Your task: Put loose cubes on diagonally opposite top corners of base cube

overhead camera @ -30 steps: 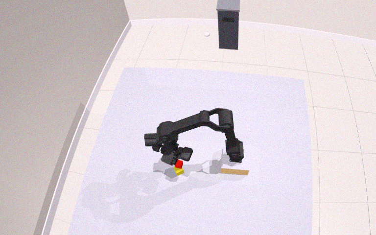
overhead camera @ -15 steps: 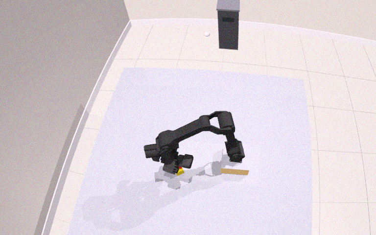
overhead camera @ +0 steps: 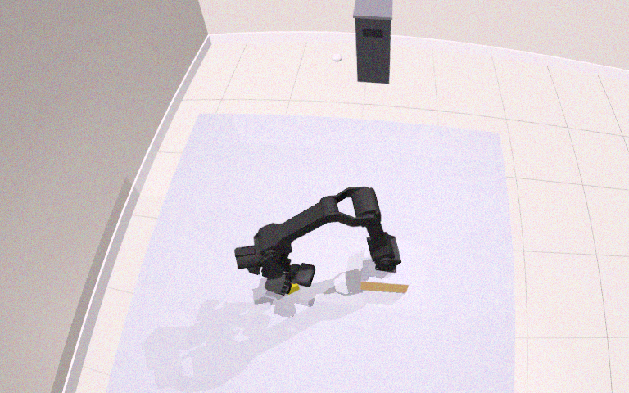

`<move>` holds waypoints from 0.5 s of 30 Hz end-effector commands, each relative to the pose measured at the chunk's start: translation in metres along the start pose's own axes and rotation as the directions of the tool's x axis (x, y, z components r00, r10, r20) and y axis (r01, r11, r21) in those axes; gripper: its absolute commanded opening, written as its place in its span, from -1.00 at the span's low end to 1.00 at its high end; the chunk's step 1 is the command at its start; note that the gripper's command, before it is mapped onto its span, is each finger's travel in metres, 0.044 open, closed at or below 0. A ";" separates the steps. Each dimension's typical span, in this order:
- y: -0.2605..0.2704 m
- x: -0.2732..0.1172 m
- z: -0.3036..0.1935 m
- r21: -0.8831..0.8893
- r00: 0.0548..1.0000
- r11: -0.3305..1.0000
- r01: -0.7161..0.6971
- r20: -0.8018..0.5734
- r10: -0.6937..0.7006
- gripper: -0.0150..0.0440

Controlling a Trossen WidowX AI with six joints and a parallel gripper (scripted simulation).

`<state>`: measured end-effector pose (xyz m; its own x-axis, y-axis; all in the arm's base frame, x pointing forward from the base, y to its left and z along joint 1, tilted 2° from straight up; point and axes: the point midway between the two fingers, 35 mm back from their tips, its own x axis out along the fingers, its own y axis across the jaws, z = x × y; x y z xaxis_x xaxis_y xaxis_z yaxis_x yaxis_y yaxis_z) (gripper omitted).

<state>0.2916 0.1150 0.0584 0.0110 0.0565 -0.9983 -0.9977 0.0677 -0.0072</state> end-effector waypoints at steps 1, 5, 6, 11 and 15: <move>0.002 0.004 0.000 0.006 1.000 1.000 -0.006 0.005 0.006 -0.14; 0.002 0.004 0.000 0.006 1.000 1.000 -0.006 0.005 0.006 -0.14; 0.002 0.004 0.000 0.006 1.000 1.000 -0.006 0.005 0.006 -0.14; 0.001 0.008 0.000 0.003 1.000 1.000 -0.005 0.003 0.005 -0.14; 0.001 0.019 0.000 -0.006 1.000 1.000 -0.003 -0.003 0.003 -0.14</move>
<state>0.2938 0.1167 0.0500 0.0188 0.0609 -0.9980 -0.9976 0.0672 -0.0147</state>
